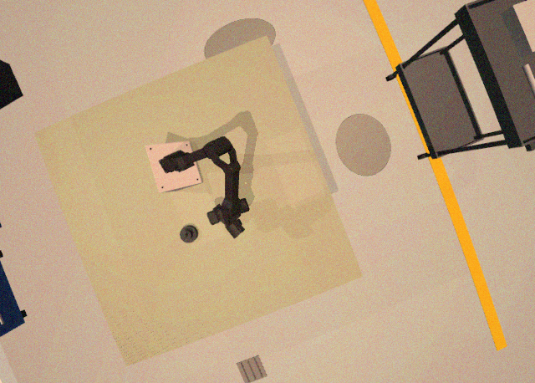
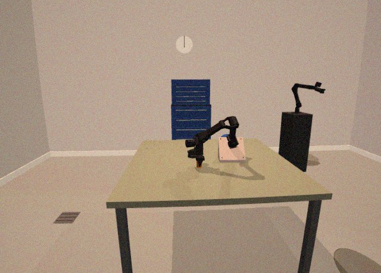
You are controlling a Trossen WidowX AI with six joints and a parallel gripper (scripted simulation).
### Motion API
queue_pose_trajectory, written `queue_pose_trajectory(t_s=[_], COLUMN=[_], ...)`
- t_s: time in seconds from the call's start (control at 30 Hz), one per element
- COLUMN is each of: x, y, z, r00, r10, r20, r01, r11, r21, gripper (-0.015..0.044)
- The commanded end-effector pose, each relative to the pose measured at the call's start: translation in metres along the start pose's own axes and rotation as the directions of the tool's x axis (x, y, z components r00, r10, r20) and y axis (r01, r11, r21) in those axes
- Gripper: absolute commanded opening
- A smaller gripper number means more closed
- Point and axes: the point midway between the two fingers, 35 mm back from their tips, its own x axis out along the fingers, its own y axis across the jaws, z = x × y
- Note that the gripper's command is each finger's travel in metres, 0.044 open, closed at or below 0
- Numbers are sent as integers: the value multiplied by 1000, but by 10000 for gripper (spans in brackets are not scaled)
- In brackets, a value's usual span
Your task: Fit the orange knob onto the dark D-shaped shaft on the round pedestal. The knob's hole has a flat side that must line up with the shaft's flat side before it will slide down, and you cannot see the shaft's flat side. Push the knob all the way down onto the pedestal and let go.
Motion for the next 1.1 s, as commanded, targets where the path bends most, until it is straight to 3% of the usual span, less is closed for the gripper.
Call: queue_pose_trajectory(t_s=[0.0, 0.1, 0.73, 1.07], x=[-3, -20, -135, -137], y=[-1, -4, -7, -19], z=[1, 4, -8, -2], r00=[1000, 1000, 1000, 1000], r10=[-6, -14, -11, -12], r20=[2, 2, -1, 0], r01=[6, 14, 11, 12], r11=[1000, 1000, 1000, 1000], r21=[4, 3, 6, 6], gripper=[59, 0, 0, 0])
